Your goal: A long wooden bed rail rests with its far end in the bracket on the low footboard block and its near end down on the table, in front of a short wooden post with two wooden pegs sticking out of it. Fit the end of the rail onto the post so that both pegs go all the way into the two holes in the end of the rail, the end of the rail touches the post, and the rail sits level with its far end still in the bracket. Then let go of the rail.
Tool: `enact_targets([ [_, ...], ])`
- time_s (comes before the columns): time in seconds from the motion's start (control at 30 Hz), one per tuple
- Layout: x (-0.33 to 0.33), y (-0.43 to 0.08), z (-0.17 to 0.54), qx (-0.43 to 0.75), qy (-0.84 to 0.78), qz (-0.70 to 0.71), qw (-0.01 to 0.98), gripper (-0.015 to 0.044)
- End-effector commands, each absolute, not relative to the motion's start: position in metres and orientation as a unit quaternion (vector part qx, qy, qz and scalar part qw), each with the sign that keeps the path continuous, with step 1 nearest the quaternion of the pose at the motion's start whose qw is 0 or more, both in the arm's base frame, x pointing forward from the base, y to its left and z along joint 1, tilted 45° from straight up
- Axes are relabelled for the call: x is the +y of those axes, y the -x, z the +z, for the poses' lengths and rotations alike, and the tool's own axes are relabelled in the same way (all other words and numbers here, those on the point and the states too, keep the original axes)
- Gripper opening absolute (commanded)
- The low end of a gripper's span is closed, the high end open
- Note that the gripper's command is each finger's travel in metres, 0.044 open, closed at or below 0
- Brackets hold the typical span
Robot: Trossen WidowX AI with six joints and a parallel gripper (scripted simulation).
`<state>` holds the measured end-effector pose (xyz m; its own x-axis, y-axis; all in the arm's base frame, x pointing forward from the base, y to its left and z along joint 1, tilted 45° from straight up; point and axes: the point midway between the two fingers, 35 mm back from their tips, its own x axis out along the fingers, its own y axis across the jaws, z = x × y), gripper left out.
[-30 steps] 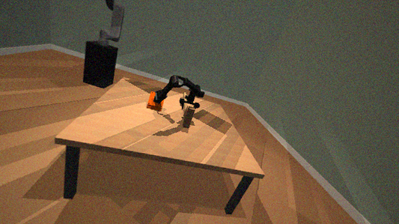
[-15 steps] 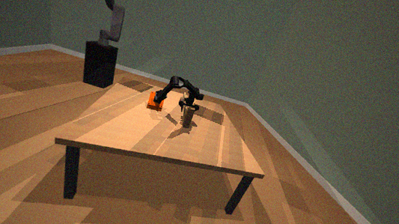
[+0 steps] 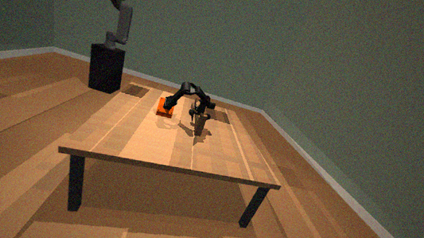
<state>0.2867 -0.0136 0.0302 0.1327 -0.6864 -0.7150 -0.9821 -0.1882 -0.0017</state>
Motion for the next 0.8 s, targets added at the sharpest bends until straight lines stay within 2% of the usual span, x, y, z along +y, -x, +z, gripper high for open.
enact_targets([
  [0.0, -0.0188, -0.2855, 0.0245, 0.588, 0.711, 0.300, 0.242, 0.0440],
  [0.07, -0.0195, -0.2855, 0.0238, 0.588, 0.711, 0.300, 0.242, 0.0440],
  [0.57, -0.0195, -0.2855, 0.0238, 0.588, 0.711, 0.300, 0.242, 0.0046],
  [0.77, -0.0195, -0.2855, 0.0238, 0.588, 0.711, 0.300, 0.242, 0.0006],
])
